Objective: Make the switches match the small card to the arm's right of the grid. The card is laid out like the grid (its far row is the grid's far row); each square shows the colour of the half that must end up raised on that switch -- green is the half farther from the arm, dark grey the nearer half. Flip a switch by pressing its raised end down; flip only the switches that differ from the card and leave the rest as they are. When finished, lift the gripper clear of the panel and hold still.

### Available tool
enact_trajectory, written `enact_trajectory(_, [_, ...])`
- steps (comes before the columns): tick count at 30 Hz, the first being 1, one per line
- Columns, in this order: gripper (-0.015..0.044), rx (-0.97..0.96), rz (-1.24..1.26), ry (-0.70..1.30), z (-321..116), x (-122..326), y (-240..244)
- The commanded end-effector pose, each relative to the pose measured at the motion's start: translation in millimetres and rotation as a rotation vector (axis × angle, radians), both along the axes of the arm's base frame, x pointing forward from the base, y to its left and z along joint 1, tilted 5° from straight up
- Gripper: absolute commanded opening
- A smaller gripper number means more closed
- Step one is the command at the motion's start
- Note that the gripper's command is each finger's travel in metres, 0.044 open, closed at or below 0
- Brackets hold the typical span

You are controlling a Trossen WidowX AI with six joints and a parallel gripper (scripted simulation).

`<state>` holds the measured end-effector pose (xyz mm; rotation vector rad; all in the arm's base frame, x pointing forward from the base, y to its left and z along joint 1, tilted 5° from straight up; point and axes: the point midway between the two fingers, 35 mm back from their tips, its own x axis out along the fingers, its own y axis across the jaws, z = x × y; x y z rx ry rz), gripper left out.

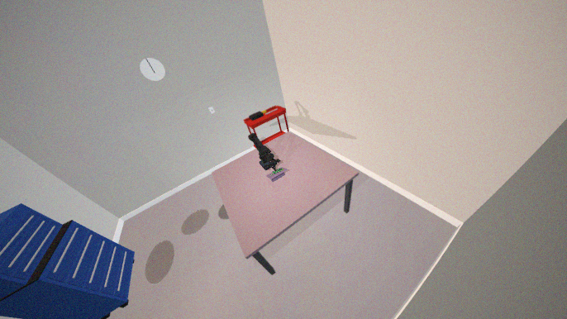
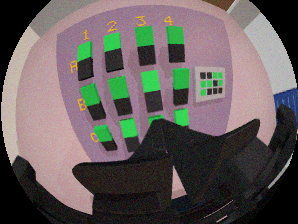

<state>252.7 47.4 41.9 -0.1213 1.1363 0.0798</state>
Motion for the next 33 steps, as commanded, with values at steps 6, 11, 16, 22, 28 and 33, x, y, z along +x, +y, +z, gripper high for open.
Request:
enact_trajectory(6, [0.0000, 0.002, 0.004, 0.005, -2.5, -0.7, 0.4])
enact_trajectory(11, [0.0000, 0.002, 0.004, 0.005, -3.1, -0.4, 0.4])
enact_trajectory(16, [0.0000, 0.002, 0.004, 0.005, -3.7, -0.1, 0.4])
enact_trajectory(22, [0.0000, 0.002, 0.004, 0.004, -4.4, 0.3, 0.4])
enact_trajectory(28, [0.0000, 0.003, 0.003, -0.011, 31.4, -14.2, 0.9])
enact_trajectory(33, [0.0000, 0.006, 0.006, -0.019, 54.0, -29.3, -0.2])
